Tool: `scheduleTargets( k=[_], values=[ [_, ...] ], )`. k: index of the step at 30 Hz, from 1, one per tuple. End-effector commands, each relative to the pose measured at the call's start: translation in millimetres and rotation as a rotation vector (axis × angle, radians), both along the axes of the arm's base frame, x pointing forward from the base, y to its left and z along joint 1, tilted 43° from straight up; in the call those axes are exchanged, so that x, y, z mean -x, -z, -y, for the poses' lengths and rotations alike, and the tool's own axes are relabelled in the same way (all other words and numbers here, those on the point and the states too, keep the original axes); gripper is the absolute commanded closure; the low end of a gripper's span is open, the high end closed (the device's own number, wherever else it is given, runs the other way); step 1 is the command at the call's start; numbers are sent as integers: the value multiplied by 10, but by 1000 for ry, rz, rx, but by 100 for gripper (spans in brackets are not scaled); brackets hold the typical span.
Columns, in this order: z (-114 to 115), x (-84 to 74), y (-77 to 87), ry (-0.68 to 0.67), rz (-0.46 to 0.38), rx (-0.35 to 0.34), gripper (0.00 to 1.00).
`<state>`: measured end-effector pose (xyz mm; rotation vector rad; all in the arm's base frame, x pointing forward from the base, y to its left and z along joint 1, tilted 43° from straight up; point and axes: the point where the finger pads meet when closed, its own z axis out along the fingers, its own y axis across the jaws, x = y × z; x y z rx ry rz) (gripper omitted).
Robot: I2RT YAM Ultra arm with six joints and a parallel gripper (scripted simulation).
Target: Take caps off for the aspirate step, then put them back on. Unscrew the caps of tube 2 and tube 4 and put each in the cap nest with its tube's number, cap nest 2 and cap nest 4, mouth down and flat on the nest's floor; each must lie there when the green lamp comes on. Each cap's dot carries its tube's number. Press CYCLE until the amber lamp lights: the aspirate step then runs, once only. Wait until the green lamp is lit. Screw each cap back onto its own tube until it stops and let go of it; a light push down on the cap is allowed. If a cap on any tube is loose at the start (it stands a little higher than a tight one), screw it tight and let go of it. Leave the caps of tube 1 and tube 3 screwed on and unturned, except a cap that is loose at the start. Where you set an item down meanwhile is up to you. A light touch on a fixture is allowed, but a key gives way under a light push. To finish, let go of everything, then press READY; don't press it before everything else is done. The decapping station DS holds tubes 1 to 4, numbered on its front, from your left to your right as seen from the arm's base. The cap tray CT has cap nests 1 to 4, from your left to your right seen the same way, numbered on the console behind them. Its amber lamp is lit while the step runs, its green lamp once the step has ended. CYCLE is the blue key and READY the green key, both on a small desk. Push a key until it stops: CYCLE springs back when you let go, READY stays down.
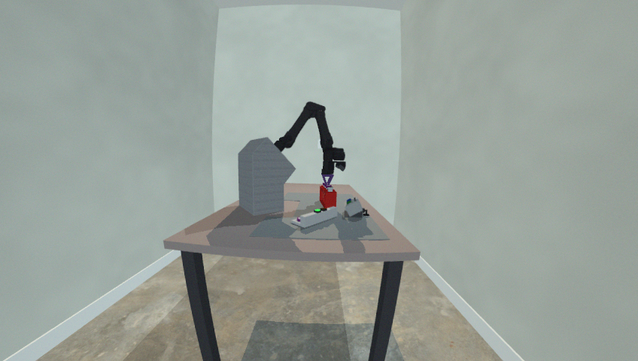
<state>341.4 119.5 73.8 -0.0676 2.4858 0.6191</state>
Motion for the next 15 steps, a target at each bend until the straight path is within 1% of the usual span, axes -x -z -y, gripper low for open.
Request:
scheduleTargets(
  k=[1, 2, 3, 5, 6, 7, 9, 11, 12, 14, 15],
  values=[
    [8, -6, -22, -174, 114, 126, 51],
    [7, -6, -22, -235, 151, 169, 51],
    [8, -6, -22, -235, 151, 169, 51],
    [7, -6, -22, -342, 217, 246, 51],
    [7, -5, -22, -356, 225, 256, 51],
    [6, -5, -22, -416, 262, 299, 51],
    [6, -5, -22, -416, 262, 299, 51],
    [6, -4, -21, -538, 336, 387, 51],
    [6, -4, -21, -538, 336, 387, 51],
    [5, -3, -21, -647, 403, 465, 51],
    [5, -2, -20, -660, 410, 474, 51]
  ],
)
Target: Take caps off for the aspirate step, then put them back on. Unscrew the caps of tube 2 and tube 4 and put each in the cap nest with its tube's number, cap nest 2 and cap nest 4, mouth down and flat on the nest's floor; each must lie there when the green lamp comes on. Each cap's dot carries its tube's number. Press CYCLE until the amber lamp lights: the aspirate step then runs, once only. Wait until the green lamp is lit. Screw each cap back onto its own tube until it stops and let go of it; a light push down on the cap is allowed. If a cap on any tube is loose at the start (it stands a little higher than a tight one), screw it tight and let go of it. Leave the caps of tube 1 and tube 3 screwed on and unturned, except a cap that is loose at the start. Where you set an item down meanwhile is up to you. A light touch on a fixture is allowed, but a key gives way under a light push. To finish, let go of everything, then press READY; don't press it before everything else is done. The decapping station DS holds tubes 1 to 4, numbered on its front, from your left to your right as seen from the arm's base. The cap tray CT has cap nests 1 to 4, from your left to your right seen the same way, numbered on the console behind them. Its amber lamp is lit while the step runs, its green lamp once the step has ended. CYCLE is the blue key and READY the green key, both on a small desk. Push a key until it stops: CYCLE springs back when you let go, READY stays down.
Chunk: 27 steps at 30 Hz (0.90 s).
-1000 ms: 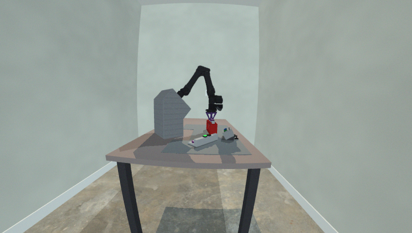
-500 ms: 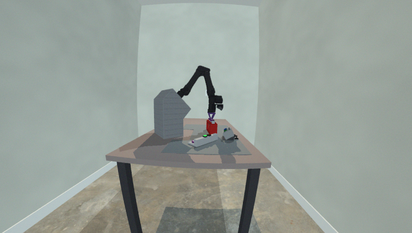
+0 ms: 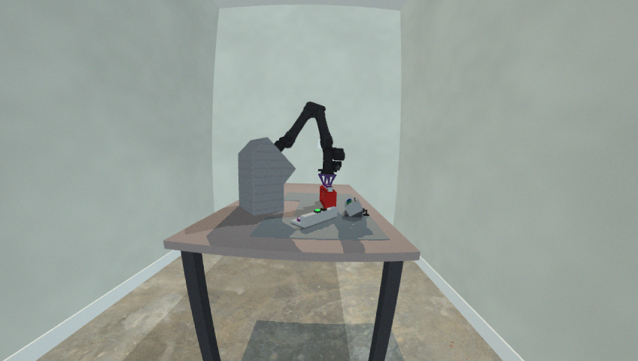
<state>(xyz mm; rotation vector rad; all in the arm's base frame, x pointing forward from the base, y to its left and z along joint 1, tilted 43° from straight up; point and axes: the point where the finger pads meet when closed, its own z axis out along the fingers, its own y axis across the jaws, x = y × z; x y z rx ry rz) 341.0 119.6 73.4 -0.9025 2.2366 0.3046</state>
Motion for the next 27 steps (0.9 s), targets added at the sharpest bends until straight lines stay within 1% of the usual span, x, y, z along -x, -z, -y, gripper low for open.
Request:
scheduleTargets(
  k=[1, 2, 3, 4, 14, 15, 27],
  values=[
    [6, -6, -24, -201, 132, 145, 51],
    [6, -6, -24, -201, 132, 145, 51],
    [6, -6, -24, -262, 169, 188, 51],
    [6, -6, -24, -293, 187, 210, 51],
    [3, -11, -26, -293, 187, 210, 51],
    [3, -11, -26, -293, 187, 210, 100],
    [3, -11, -26, -293, 187, 210, 100]
  ],
)
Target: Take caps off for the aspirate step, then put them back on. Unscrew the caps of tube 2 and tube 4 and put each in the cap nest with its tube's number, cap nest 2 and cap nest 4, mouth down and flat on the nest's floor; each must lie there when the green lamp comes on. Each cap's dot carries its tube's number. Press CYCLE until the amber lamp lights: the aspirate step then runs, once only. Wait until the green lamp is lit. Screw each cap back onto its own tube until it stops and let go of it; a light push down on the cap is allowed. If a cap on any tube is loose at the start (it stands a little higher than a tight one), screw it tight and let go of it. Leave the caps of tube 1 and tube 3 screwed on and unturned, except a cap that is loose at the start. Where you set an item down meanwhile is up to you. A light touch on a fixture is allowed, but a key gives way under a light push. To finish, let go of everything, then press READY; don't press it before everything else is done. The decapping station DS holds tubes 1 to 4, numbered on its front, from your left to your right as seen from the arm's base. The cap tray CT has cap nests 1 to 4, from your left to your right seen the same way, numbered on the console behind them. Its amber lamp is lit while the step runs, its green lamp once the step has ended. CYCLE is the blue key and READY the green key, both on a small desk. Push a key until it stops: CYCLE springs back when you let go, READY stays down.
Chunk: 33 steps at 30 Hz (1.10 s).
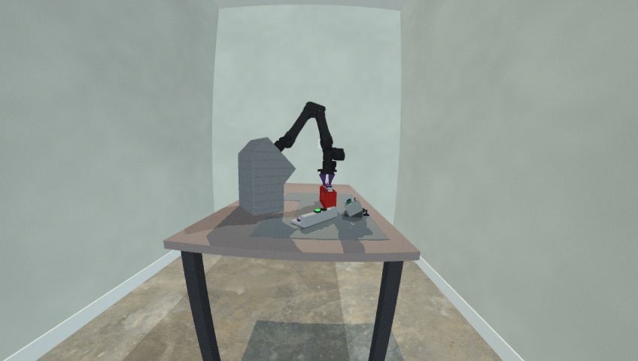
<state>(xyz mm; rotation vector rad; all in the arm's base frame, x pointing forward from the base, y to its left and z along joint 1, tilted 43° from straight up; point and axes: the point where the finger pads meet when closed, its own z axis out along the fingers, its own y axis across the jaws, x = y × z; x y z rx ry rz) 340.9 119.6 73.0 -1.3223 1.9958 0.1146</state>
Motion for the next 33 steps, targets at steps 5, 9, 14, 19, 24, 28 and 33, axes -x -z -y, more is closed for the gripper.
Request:
scheduleTargets(
  k=[5, 9, 14, 19, 24, 28, 33],
  values=[
    [3, -12, -30, 110, -58, -80, 100],
    [2, -13, -28, 255, -147, -185, 100],
    [1, -14, -27, 437, -258, -315, 100],
    [1, -15, -26, 547, -325, -393, 100],
    [0, -16, -25, 729, -436, -523, 100],
    [0, -17, -24, 875, -525, -628, 100],
    [-1, -17, -23, 1057, -636, -758, 100]
  ],
)
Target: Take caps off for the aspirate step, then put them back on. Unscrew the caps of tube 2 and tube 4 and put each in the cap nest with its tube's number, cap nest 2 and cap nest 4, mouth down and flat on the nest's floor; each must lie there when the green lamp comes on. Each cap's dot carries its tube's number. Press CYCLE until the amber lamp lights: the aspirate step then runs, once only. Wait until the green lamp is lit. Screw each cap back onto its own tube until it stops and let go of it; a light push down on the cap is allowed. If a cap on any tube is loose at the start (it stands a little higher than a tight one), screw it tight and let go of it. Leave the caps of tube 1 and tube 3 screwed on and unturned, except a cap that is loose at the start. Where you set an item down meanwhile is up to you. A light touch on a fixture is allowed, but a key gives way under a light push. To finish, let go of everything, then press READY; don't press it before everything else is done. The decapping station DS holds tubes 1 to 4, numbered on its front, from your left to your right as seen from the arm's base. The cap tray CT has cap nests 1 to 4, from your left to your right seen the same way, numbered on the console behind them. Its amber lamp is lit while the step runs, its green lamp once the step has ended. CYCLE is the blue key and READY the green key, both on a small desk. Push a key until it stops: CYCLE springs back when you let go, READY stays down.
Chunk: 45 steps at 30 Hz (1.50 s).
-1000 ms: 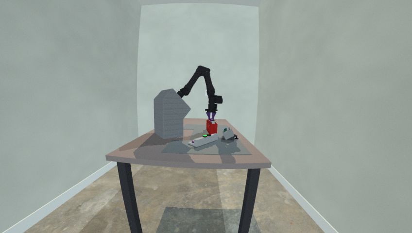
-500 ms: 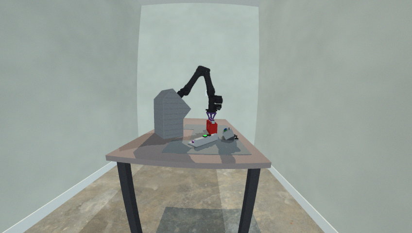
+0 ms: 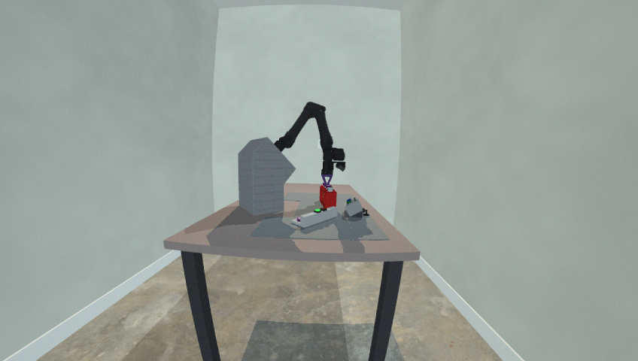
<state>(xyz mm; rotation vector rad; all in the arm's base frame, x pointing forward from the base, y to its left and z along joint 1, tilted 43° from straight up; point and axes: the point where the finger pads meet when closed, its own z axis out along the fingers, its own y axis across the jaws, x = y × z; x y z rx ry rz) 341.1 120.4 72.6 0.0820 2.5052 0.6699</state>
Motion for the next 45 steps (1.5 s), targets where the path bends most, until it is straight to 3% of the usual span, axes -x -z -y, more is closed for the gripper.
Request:
scheduleTargets(
  k=[1, 2, 8, 16, 17, 29, 45],
  values=[
    [7, -16, -27, 158, -86, -111, 100],
    [7, -16, -27, 158, -86, -111, 100],
    [6, -17, -25, 376, -220, -267, 100],
    [6, -17, -25, 383, -224, -272, 100],
    [6, -17, -25, 383, -224, -272, 51],
    [6, -16, -25, 383, -224, -272, 51],
    [192, 202, -331, 383, -224, -272, 51]
  ],
)
